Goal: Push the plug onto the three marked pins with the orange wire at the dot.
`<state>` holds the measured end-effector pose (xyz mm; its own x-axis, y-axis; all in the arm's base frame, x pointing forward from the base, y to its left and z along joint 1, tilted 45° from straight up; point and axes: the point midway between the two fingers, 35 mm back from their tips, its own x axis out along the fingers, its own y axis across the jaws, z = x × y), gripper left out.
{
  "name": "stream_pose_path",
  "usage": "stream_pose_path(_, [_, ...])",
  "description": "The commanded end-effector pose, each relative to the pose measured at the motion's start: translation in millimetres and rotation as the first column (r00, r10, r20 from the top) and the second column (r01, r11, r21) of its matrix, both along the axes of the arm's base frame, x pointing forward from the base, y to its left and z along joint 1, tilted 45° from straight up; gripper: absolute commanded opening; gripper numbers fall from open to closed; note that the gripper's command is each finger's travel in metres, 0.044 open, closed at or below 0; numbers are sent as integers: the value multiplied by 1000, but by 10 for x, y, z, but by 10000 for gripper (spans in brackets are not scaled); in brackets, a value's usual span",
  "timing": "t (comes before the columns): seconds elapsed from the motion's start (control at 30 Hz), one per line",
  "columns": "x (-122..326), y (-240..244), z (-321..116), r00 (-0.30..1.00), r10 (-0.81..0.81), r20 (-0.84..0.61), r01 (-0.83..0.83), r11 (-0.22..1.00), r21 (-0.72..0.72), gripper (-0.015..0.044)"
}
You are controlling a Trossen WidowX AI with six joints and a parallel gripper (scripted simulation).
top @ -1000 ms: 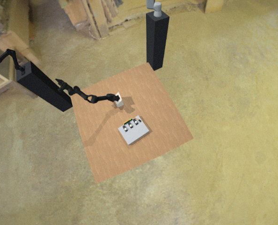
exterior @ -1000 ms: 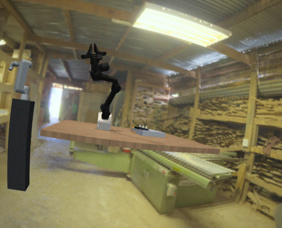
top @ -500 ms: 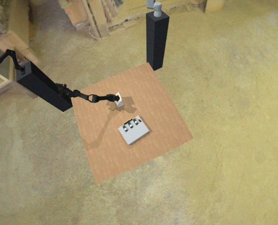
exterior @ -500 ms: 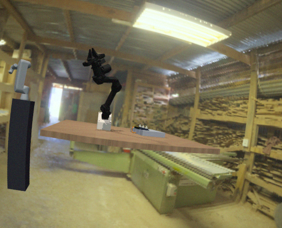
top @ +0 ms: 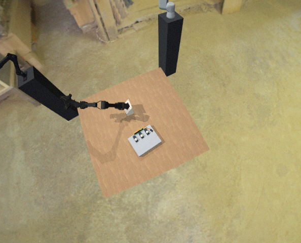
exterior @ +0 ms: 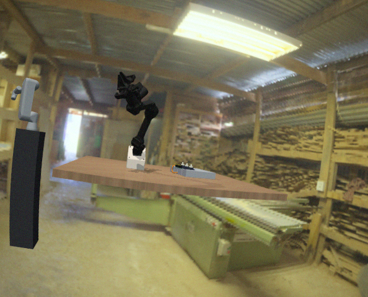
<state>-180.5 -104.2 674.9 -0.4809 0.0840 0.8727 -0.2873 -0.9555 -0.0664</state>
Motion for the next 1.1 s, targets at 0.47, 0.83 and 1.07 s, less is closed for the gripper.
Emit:
stream_pose_path(0.47, [530, -819, -277, 848, 526, 64, -529, 846, 61, 115])
stream_pose_path(0.83, [1039, -1262, -533, 627, 766, 143, -779, 618, 107, 115])
stream_pose_path(1.07, [1444, -1472, -729, 439, 876, 201, -898, 422, 123, 115])
